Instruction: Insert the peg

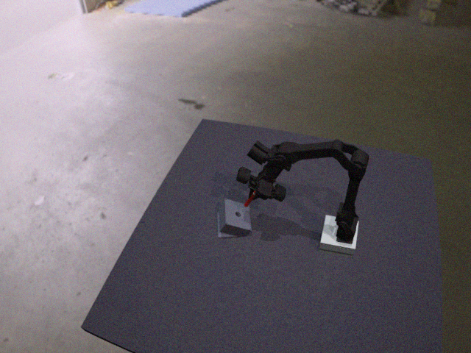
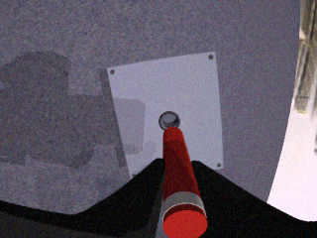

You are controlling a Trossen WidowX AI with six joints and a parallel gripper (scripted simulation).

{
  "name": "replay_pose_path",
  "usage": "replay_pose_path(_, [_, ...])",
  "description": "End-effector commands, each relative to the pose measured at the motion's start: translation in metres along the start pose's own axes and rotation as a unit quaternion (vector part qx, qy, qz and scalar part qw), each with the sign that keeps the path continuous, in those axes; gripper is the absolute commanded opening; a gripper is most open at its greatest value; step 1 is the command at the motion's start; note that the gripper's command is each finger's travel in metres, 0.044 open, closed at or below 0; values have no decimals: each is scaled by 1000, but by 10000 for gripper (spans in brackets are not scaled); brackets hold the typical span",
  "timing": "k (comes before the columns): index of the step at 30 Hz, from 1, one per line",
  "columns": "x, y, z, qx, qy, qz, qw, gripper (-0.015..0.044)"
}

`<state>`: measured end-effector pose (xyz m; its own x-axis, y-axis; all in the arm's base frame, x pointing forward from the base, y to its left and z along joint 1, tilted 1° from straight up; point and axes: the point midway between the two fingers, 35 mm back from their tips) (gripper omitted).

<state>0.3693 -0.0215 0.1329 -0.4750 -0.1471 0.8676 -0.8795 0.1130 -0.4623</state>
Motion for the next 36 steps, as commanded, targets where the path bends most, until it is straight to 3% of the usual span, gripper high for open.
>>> replay_pose_path(1, [-9, 1, 2, -6, -2, -1, 1000, 0])
replay_pose_path(36, [-54, -2, 8, -12, 0, 9, 1000, 0])
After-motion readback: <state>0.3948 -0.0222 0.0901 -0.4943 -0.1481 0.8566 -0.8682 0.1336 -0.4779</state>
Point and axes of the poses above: the point midway between the two fingers, 35 mm back from their tips, its own x axis back along the fingers, its own y axis across the jaws, z = x × y, and after that the axes turned 12 degrees about -x, right-handed
